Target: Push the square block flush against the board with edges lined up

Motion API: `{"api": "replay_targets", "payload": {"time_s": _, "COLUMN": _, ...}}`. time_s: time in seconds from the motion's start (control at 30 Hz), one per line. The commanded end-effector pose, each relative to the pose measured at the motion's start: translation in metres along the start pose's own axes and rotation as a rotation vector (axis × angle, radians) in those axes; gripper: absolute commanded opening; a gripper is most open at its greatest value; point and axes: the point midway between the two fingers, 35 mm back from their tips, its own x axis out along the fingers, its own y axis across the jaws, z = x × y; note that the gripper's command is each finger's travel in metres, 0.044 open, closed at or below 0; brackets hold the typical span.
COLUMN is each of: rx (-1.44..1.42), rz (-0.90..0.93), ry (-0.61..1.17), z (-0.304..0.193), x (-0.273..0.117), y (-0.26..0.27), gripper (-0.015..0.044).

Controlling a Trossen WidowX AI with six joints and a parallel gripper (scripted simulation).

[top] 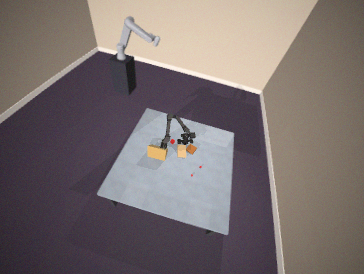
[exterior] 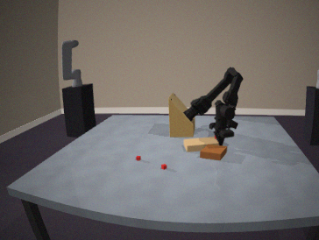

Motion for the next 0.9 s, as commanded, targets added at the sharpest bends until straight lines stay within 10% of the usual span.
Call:
{"api": "replay_targets", "payload": {"time_s": 0.0, "rx": 0.01, "rz": 0.014, "ry": 0.015, "z": -0.011, "x": 0.003, "y": 0.004, "gripper": 0.0}}
{"api": "replay_targets", "payload": {"time_s": 0.87, "rx": 0.011, "rz": 0.016, "ry": 0.018, "z": -0.05, "x": 0.003, "y": 0.003, "gripper": 0.0}}
